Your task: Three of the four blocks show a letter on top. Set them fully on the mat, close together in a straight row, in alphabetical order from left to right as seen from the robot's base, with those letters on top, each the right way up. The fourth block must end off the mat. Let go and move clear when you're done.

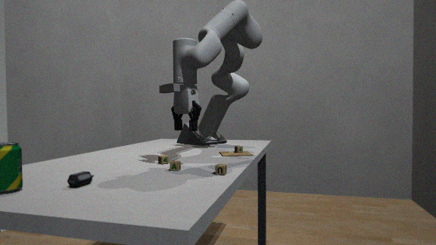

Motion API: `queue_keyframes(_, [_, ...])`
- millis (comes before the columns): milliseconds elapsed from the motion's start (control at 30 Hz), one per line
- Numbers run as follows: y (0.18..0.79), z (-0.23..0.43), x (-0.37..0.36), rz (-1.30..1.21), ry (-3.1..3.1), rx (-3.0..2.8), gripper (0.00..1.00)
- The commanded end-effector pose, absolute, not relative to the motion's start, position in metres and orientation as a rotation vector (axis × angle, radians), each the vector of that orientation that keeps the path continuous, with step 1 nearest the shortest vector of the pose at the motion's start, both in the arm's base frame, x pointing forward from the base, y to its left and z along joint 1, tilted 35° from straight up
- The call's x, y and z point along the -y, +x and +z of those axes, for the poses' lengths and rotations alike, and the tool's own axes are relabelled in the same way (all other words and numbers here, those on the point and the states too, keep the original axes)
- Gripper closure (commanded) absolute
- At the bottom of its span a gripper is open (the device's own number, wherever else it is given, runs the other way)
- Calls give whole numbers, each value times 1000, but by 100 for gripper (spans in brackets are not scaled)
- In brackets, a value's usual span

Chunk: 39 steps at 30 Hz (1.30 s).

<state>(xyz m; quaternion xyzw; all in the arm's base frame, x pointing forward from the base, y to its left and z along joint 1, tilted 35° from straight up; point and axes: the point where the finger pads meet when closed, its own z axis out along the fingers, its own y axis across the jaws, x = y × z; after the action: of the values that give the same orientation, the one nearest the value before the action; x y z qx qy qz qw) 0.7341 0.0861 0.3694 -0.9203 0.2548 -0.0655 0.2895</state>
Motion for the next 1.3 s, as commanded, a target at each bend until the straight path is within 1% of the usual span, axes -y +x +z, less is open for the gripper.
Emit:
queue_keyframes(0, [734,371,-86,-177,-2455,-680,0])
queue_keyframes(67, [728,364,-79,-177,-2455,-678,0])
queue_keyframes(133, [700,338,-50,-175,-2454,-675,0])
queue_keyframes(233, [694,333,-46,-175,-2454,-675,0])
queue_keyframes(300, [661,307,-20,-176,-2455,-677,0])
queue_keyframes(367, [660,306,-19,-176,-2455,-677,0])
queue_keyframes(433, [637,290,-5,-177,-2456,-680,0])
queue_keyframes(1267, [636,289,-5,-177,-2456,-680,0])
